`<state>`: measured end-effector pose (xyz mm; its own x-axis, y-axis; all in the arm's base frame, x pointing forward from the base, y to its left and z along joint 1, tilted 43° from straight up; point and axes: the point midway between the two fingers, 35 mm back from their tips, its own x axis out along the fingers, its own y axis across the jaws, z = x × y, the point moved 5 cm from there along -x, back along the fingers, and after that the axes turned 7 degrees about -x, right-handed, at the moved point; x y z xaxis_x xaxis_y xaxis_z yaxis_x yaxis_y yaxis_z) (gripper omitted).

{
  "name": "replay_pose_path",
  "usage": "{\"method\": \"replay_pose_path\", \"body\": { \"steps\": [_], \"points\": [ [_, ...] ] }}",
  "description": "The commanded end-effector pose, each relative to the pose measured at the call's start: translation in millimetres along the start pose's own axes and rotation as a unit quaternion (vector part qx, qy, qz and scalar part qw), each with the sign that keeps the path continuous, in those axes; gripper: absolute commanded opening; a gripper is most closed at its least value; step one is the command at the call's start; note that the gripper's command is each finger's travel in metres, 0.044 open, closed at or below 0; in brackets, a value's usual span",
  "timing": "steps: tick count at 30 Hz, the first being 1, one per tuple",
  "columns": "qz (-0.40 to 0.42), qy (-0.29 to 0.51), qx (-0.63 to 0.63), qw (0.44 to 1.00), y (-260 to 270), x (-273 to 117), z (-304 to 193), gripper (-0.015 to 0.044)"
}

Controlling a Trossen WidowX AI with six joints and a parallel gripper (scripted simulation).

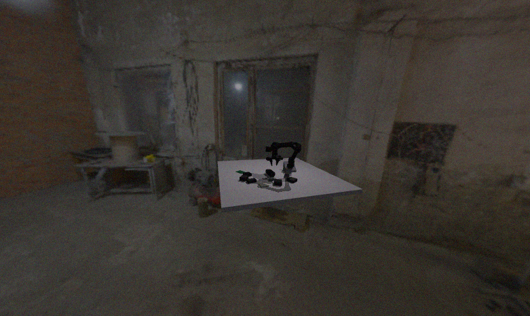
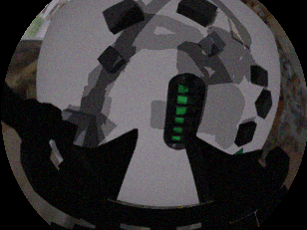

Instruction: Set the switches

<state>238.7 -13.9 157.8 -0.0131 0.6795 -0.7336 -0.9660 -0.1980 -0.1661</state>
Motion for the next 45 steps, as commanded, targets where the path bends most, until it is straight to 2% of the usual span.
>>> {"method": "replay_pose_path", "body": {
  "steps": [1,8,18,35,37,45],
  "points": [
    [0.002,0.002,-0.003,1.0,0,-2,0,0.0184],
    [0.002,0.002,-0.003,1.0,0,-2,0,0.0],
    [0.002,0.002,-0.003,1.0,0,-2,0,0.0],
    [-0.001,0.001,-0.001,1.0,0,-2,0,0.044],
    [-0.001,0.001,-0.001,1.0,0,-2,0,0.044],
    [-0.097,0.013,0.001,0.995,21,33,-32,0.023]
  ]
}}
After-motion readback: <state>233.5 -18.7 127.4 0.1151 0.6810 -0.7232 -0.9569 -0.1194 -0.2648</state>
